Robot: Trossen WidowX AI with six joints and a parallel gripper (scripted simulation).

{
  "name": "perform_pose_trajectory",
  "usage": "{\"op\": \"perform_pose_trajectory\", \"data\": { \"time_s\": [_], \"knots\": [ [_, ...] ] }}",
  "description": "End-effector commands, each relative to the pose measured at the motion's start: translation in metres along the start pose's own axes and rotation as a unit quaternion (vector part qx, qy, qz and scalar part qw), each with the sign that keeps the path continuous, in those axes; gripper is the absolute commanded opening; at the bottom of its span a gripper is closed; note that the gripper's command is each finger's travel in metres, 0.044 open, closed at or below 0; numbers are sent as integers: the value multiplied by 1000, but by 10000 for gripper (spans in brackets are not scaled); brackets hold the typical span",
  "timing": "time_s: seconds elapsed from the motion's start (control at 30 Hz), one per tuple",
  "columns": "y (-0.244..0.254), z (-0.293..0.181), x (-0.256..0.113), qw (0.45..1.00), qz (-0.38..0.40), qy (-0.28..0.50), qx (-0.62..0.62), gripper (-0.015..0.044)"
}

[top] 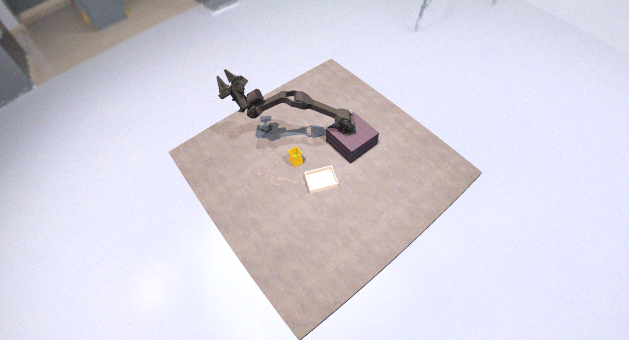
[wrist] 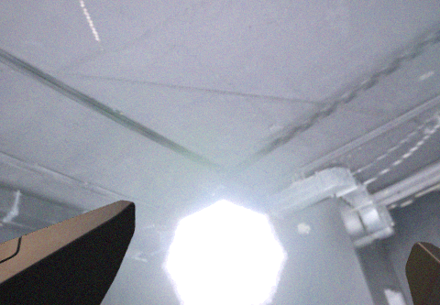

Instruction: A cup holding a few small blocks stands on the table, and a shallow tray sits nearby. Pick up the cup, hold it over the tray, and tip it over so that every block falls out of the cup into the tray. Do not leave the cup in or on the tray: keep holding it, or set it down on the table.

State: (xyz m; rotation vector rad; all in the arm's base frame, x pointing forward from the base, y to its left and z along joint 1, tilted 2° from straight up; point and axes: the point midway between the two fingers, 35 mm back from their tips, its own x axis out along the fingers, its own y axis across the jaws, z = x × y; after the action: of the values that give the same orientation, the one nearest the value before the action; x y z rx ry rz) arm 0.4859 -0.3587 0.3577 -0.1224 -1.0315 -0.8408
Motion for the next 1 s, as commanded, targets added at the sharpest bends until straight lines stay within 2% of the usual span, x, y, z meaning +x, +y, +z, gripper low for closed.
{"op": "perform_pose_trajectory", "data": {
  "time_s": [0.0, 0.03, 0.5, 0.97],
  "knots": [
    [1, 0, 0, 1000, 1, 2, -1, 426],
    [2, 0, 1, 1000, 3, 7, -3, 440],
    [44, 13, -3, 984, 78, 151, -48, 440],
    [66, 34, -51, 940, 158, 292, -79, 440]
  ]
}}
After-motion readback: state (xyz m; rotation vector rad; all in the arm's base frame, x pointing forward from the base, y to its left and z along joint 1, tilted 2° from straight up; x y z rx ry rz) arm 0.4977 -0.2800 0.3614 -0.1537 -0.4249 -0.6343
